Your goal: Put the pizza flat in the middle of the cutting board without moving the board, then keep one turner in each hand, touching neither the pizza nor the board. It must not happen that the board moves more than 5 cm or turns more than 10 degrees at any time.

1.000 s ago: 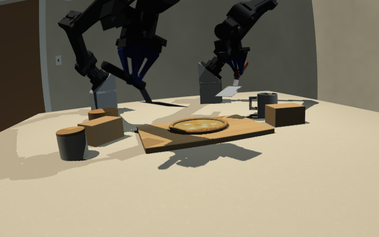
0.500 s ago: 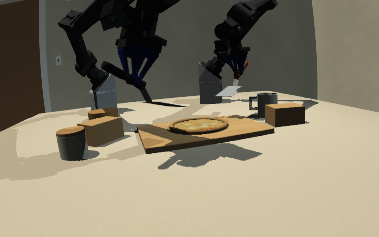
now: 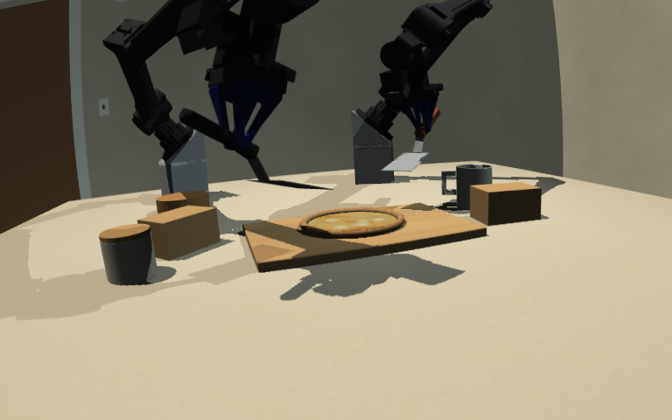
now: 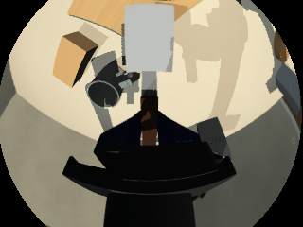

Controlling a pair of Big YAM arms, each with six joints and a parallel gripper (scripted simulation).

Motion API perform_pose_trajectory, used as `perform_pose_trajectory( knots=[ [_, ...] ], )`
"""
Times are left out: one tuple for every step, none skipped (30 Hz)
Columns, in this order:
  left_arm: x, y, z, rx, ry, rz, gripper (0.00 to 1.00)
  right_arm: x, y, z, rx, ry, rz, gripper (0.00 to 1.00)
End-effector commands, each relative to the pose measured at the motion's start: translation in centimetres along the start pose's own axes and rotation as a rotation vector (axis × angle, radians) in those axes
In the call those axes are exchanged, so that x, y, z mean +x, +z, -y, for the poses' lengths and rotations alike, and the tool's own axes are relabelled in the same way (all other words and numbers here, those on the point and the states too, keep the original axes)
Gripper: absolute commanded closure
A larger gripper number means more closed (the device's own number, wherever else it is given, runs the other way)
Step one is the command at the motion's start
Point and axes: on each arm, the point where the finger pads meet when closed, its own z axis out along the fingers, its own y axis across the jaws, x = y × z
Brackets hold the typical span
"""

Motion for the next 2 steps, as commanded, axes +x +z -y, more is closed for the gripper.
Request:
perform_pose_trajectory(
  knots=[
    [-1.04,-1.61,-0.38,-0.015,-0.016,0.041,0.94,-2.58,-4.13,-0.93,-0.065,0.063,0.022,0.94],
    [-1.04,-1.61,-0.38,-0.015,-0.016,0.041,0.94,-2.58,-4.13,-0.93,-0.065,0.063,0.022,0.94]
  ],
)
